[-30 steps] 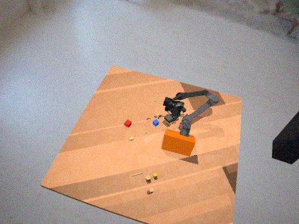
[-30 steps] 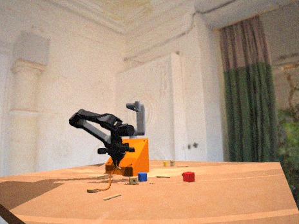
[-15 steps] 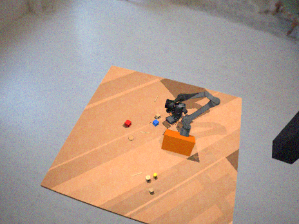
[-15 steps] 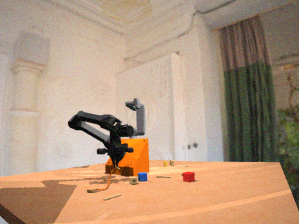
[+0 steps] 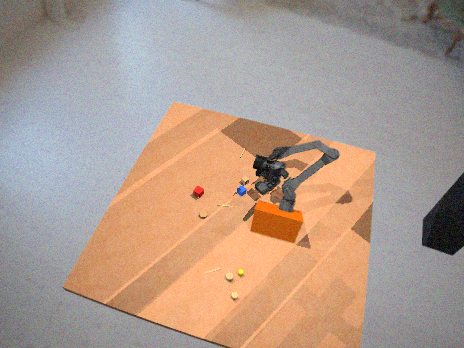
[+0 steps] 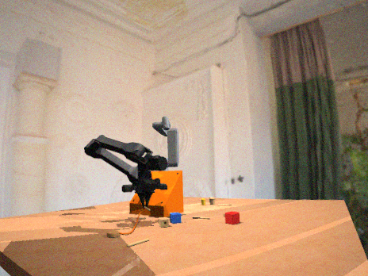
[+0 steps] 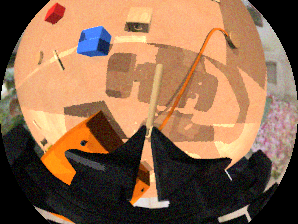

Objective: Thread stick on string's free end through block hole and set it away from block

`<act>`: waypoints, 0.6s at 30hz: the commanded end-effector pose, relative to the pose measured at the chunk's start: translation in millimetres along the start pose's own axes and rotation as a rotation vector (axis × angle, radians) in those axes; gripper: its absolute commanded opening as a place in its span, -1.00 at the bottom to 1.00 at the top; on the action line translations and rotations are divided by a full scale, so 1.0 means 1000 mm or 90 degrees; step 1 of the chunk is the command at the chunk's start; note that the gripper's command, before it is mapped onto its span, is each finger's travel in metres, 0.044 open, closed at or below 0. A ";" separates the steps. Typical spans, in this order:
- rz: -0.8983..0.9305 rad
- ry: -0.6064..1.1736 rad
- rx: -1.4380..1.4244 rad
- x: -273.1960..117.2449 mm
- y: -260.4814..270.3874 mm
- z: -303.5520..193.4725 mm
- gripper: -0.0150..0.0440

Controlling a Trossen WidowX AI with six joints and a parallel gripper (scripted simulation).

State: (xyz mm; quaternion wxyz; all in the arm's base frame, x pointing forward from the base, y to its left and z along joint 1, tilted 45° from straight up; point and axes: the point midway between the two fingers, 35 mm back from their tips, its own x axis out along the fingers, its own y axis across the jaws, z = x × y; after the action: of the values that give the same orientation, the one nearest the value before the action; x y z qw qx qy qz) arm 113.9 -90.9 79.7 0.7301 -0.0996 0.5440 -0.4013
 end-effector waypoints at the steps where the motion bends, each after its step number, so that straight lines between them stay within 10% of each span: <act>1: -0.002 -0.001 -0.003 0.003 0.003 0.002 -0.49; 18: -0.001 -0.002 -0.003 0.018 0.018 0.011 -0.49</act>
State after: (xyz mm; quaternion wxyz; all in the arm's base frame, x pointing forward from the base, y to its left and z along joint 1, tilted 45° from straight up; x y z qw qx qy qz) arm 131.3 -93.4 63.4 0.7310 -0.0994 0.5430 -0.4012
